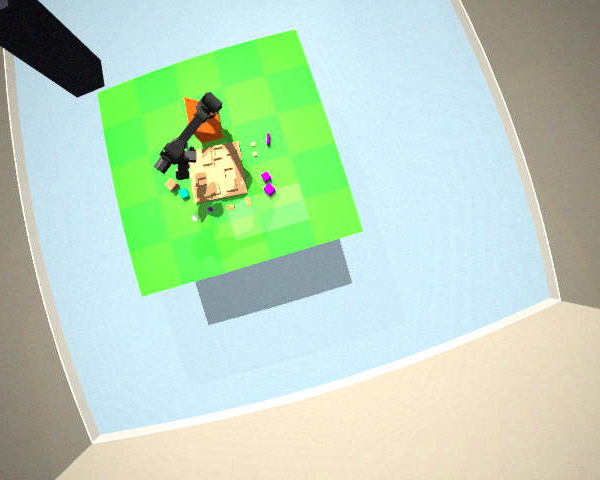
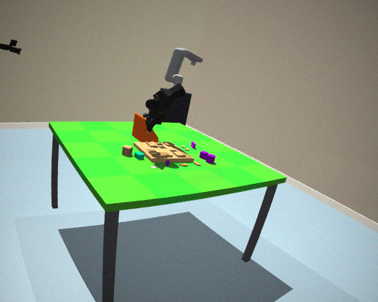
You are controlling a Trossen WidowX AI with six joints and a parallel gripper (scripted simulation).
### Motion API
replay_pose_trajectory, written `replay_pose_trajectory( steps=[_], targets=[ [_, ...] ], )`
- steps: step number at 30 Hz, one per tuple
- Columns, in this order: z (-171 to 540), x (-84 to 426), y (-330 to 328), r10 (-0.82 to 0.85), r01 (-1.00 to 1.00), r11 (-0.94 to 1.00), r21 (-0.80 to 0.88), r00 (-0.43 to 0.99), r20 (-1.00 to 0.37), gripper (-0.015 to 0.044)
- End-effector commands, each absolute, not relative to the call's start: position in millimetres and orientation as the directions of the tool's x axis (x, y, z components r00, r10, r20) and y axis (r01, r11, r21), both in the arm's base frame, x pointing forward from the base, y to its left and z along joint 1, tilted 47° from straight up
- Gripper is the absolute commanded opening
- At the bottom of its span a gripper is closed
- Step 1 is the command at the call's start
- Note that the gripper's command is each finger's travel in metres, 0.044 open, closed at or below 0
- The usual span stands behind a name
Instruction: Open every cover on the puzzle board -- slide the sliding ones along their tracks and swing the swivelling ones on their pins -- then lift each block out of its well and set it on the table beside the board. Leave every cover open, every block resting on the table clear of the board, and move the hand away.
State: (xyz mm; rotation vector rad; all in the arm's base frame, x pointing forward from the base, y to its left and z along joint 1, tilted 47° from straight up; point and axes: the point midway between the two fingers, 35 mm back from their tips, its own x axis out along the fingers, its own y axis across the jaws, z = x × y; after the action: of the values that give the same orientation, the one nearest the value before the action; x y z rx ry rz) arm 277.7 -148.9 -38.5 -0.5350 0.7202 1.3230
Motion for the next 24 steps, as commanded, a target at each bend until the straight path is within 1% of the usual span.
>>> replay_pose_trajectory(
  steps=[1, 24],
  targets=[
    [-50, 270, -155, 0.676, -0.983, 0.175, 0.057, 0.078, -0.732, 0.008],
    [-106, 207, -193, 0.693, -0.985, 0.164, 0.061, 0.071, -0.717, 0.008]
  ],
)
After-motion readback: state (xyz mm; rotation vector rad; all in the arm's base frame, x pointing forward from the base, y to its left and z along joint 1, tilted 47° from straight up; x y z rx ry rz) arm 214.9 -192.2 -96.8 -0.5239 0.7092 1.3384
